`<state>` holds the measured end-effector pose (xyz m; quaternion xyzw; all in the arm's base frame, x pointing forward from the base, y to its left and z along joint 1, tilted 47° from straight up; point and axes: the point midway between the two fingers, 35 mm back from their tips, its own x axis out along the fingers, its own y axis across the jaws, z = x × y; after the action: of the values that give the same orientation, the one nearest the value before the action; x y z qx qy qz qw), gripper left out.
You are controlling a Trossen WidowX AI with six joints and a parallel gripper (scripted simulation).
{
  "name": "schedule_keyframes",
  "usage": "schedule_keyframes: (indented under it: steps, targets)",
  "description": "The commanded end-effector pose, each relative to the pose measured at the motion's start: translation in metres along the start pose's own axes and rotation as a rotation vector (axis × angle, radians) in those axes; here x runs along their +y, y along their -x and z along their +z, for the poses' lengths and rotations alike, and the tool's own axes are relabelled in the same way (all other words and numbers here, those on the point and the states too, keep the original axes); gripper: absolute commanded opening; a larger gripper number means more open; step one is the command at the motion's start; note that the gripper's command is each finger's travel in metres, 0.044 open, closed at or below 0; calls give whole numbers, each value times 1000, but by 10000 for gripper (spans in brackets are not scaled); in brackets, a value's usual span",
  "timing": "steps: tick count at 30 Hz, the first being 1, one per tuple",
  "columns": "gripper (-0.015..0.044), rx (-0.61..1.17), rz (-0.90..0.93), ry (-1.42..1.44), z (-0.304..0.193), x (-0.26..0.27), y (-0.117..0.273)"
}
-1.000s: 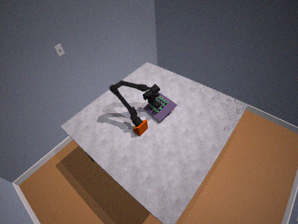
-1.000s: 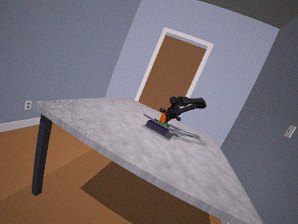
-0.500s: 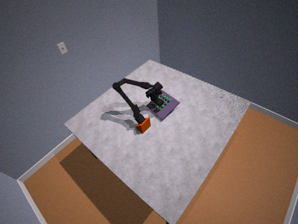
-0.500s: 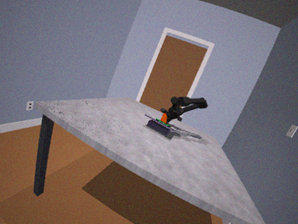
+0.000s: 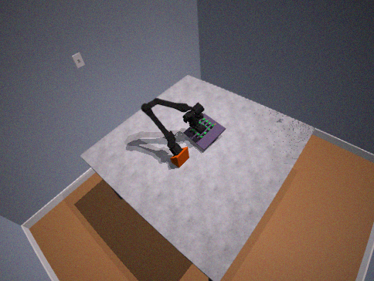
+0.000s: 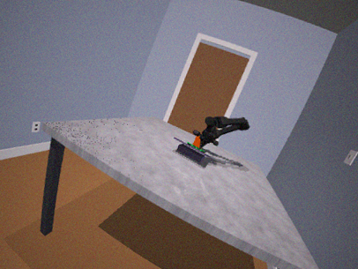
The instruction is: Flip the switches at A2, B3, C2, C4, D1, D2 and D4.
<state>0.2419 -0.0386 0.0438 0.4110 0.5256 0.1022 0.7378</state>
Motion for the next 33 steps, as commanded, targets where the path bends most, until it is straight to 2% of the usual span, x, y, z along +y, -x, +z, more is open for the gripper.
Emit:
schedule_keyframes:
  steps: [1, 8, 13, 15, 20, 26, 33]
  targets:
    - [0, 3, 5, -8, 0, 0, -2]
    - [0, 1, -1, 0, 0, 0, 1]
    - [0, 27, -2, -6, 3, -2, 54]
    - [0, 30, 3, -9, 2, -1, 63]
    - [0, 30, 3, -9, 3, -3, 63]
    - [0, 29, 0, -8, 2, -64, 63]
    - [0, 23, -1, -8, 2, -66, 55]
